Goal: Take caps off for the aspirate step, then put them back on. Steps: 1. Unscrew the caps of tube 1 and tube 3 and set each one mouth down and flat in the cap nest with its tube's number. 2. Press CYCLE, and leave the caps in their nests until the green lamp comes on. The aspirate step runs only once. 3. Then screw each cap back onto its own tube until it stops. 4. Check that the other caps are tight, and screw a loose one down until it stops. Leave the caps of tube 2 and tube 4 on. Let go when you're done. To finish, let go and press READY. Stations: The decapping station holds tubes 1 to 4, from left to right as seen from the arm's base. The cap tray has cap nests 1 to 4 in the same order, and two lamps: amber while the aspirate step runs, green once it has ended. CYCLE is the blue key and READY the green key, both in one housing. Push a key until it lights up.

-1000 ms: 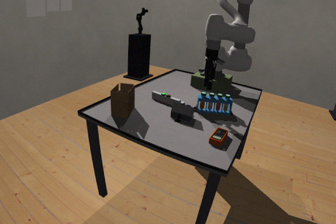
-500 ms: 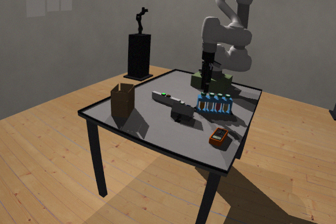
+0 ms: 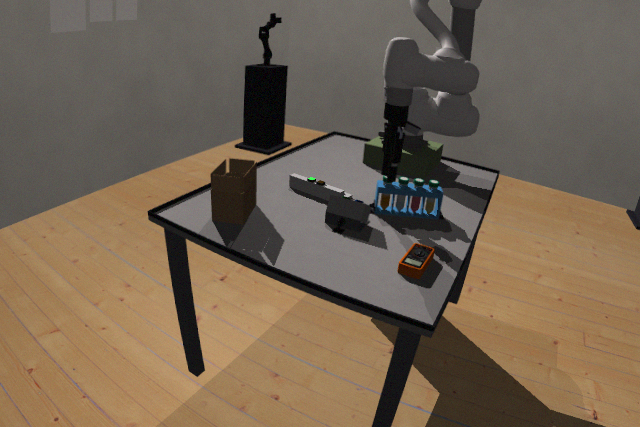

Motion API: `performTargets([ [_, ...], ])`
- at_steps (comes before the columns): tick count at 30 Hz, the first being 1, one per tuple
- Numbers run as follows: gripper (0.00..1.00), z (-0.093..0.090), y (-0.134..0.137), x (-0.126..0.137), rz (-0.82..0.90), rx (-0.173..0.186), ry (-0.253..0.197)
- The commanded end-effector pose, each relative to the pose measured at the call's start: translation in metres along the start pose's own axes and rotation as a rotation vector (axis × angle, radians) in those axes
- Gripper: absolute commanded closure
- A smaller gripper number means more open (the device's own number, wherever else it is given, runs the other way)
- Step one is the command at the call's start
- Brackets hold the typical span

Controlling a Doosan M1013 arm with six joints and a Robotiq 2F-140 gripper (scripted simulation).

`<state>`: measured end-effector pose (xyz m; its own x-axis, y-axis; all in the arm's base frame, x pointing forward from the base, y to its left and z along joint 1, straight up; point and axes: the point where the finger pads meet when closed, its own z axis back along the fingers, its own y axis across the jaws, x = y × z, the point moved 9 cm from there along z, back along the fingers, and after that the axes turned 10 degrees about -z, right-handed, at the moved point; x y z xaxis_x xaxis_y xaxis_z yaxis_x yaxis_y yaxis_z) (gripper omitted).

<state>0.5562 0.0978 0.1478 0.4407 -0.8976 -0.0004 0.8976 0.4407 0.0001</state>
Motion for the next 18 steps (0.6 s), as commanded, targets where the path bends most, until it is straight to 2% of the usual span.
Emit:
performTargets([
  [1, 0.59, -0.0005, 0.0004, 0.0001, 0.0, 0.001, 0.0],
  [18, 0.59, -0.0075, 0.0004, 0.0001, 0.0, 0.001, 0.0],
])
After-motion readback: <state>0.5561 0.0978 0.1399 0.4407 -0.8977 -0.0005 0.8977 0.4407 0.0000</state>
